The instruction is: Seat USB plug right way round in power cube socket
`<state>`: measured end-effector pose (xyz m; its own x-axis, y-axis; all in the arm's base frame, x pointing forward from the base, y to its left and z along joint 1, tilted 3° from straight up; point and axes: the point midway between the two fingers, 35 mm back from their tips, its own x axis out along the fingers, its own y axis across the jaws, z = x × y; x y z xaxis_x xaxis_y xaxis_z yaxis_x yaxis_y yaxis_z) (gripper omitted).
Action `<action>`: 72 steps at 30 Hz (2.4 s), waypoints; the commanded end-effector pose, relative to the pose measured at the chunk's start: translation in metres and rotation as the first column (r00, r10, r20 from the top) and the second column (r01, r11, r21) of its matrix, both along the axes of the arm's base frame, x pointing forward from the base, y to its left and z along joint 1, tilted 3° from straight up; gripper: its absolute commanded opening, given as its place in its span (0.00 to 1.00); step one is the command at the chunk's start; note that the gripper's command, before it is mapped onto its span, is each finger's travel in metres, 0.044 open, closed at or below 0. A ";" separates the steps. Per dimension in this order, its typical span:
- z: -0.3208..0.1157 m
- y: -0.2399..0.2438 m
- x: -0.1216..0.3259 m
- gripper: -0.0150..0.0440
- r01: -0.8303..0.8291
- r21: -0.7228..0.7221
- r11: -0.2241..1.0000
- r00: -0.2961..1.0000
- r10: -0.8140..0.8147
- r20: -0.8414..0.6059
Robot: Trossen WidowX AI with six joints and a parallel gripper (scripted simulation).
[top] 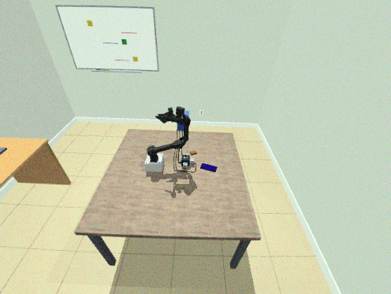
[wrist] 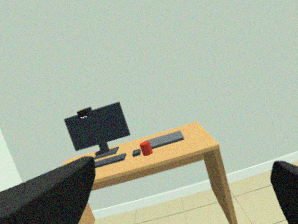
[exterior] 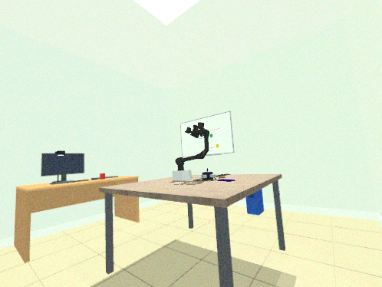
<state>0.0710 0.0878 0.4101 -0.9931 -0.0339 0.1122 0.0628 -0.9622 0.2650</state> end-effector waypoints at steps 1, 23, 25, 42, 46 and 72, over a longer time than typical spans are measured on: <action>0.000 -0.001 -0.003 0.98 -0.009 0.006 1.000 1.000 0.009 0.007; -0.018 -0.212 -0.115 1.00 -0.848 0.527 0.064 0.372 0.780 0.503; -0.026 -0.233 -0.102 1.00 -0.828 0.554 -0.080 0.286 0.791 0.541; -0.131 -0.277 0.108 1.00 0.039 0.527 -0.849 -0.267 0.499 0.824; -0.161 -0.247 0.157 1.00 0.331 0.482 -0.811 -0.307 0.390 0.868; -0.337 0.025 0.211 1.00 0.914 0.049 0.403 -0.074 0.047 0.996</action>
<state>0.2822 0.1133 0.0732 -0.0063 0.0363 -0.9993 -0.9915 -0.1300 0.0016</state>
